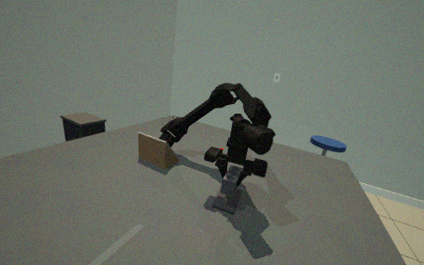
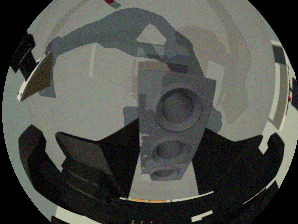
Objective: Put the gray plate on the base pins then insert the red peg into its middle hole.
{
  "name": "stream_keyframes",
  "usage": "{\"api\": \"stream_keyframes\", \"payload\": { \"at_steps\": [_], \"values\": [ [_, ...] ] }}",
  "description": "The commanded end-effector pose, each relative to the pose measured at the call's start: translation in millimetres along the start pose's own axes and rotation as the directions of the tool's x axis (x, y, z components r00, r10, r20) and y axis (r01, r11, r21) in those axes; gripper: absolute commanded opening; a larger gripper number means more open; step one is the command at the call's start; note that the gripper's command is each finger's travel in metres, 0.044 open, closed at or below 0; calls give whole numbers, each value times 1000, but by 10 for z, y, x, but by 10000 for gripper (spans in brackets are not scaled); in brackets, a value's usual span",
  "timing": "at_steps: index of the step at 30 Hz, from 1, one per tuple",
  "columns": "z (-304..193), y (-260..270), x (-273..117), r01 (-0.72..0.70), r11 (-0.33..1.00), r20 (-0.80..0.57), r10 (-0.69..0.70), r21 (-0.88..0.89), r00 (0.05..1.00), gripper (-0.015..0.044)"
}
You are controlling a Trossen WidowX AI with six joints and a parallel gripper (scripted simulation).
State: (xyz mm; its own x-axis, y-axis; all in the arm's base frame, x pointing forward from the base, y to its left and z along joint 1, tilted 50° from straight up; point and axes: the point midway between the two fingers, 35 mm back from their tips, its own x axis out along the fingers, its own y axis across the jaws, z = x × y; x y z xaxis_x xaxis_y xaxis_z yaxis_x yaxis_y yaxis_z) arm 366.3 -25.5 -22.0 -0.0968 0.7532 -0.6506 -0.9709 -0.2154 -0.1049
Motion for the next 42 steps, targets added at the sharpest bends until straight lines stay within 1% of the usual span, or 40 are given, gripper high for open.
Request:
{"api": "stream_keyframes", "payload": {
  "at_steps": [1, 25, 34, 42],
  "values": [
    [-6, 8, 49, -3, 1000, 0, 3, -1, 1000, 0],
    [-4, 8, 391, -3, 1000, 1, 3, -1, 1000, 0],
    [-9, -1, 363, -1, 1000, -3, 1, -6, 1000, 0],
    [-9, -1, 363, -1, 1000, -3, 1, -6, 1000, 210]
  ]
}}
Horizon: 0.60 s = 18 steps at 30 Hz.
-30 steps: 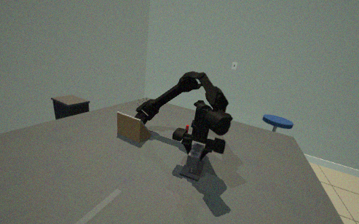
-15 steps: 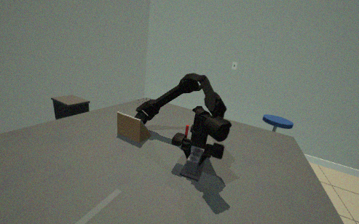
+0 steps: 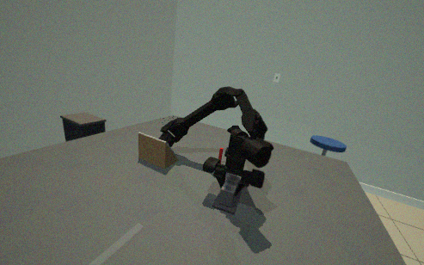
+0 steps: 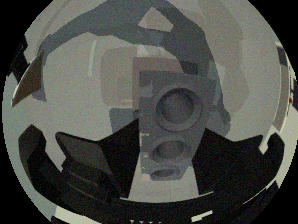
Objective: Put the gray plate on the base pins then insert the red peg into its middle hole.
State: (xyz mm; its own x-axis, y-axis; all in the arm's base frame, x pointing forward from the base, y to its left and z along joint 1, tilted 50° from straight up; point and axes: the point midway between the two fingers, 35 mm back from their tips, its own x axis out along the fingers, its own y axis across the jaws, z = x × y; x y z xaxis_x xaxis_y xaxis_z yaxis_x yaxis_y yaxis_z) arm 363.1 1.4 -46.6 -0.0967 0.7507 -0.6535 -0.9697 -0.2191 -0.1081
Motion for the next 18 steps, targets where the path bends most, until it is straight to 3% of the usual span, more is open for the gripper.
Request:
{"api": "stream_keyframes", "payload": {
  "at_steps": [1, 9, 13, 18],
  "values": [
    [1, 0, -3, -1, 1000, 0, 1, -1, 1000, 236],
    [1, 0, -3, -1, 1000, 0, 1, -1, 1000, 440],
    [-9, -16, -97, 2, 1000, -2, -2, 3, 1000, 440],
    [-34, -39, -816, 18, 999, -12, -18, 34, 1000, 440]
  ]
}}
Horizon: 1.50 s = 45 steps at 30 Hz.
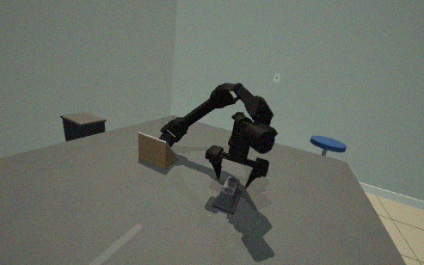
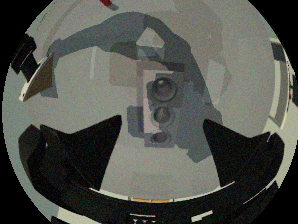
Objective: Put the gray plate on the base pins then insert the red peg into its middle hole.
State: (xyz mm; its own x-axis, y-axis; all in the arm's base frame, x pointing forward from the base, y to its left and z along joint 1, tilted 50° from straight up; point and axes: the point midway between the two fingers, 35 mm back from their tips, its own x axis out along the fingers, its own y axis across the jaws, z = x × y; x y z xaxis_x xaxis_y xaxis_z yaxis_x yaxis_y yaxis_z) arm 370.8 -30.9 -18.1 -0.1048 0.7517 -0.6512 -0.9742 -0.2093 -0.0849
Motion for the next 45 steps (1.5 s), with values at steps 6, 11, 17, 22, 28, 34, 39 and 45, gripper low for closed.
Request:
{"api": "stream_keyframes", "payload": {
  "at_steps": [6, 11, 17, 22, 28, 34, 39, 45],
  "values": [
    [-13, 5, -748, 38, 999, -20, -38, 24, 999, 440],
    [0, 7, -750, 38, 999, -20, -38, 39, 999, 440],
    [436, 96, -771, 36, 867, -17, -31, 498, 999, 440],
    [832, 230, -755, 25, 560, -13, -25, 828, 1000, 440],
    [1271, 448, -694, 9, 48, -8, -18, 999, 1000, 440],
    [1633, 705, -579, 3, -472, -9, -12, 882, 1000, 440],
    [1895, 933, -476, -2, -786, -4, -6, 618, 1000, 440],
    [2076, 1090, -411, -2, -923, 6, 0, 386, 1000, 440]
  ]
}}
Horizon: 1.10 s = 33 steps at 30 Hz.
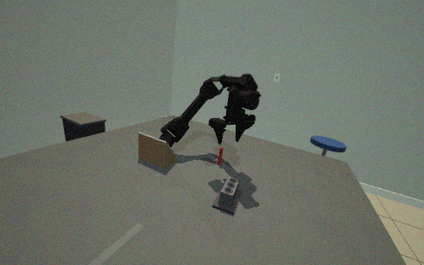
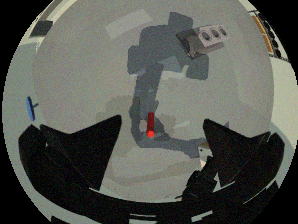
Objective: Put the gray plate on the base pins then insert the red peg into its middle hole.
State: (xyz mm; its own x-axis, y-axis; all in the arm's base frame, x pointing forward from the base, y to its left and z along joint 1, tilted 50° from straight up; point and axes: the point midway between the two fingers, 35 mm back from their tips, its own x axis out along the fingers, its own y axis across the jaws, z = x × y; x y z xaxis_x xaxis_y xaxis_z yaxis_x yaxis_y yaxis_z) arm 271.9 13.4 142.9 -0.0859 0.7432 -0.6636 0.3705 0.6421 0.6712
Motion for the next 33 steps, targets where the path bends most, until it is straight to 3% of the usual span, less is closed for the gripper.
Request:
{"api": "stream_keyframes", "payload": {
  "at_steps": [1, 14, 33],
  "values": [
    [-515, 127, 187, 5, 831, -27, 12, 556, 1000, 440],
    [-517, 131, 196, 5, 831, -27, 11, 556, 1000, 440],
    [-513, 139, 541, 6, 831, -24, 9, 556, 1000, 440]
  ]
}}
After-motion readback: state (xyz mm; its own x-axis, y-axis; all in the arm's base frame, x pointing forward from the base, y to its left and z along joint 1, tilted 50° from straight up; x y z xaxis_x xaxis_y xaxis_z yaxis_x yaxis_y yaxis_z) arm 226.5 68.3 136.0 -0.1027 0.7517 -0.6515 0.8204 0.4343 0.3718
